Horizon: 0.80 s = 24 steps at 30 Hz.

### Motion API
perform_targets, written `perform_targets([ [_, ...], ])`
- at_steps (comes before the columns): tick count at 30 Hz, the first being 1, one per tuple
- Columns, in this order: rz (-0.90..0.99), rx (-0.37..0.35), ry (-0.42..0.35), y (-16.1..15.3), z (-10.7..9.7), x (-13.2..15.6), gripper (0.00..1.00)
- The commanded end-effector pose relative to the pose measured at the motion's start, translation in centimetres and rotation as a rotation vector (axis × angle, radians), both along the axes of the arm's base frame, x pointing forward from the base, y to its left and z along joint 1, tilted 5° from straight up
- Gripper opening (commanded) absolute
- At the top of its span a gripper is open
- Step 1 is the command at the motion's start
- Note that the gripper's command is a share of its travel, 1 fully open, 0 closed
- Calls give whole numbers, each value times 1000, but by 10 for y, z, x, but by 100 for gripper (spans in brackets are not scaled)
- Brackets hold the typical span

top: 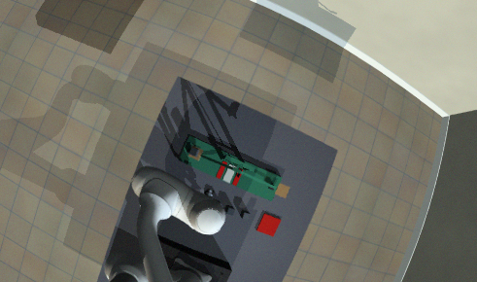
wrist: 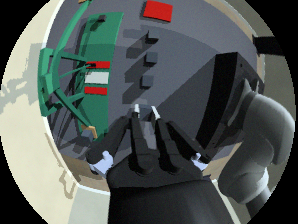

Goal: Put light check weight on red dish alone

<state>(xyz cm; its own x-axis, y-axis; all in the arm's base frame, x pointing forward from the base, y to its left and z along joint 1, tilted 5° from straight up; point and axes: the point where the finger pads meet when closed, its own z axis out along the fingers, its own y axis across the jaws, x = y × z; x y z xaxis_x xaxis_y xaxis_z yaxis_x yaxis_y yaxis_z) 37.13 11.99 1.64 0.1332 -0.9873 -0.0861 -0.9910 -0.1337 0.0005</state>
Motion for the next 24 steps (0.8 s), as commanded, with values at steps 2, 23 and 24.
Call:
perform_targets([
  [2, -3, -1, 0, -25, 10, 3, 24],
  [23, -3, -1, 0, -213, 87, 28, 24],
  [24, -3, -1, 0, -213, 87, 28, 24],
])
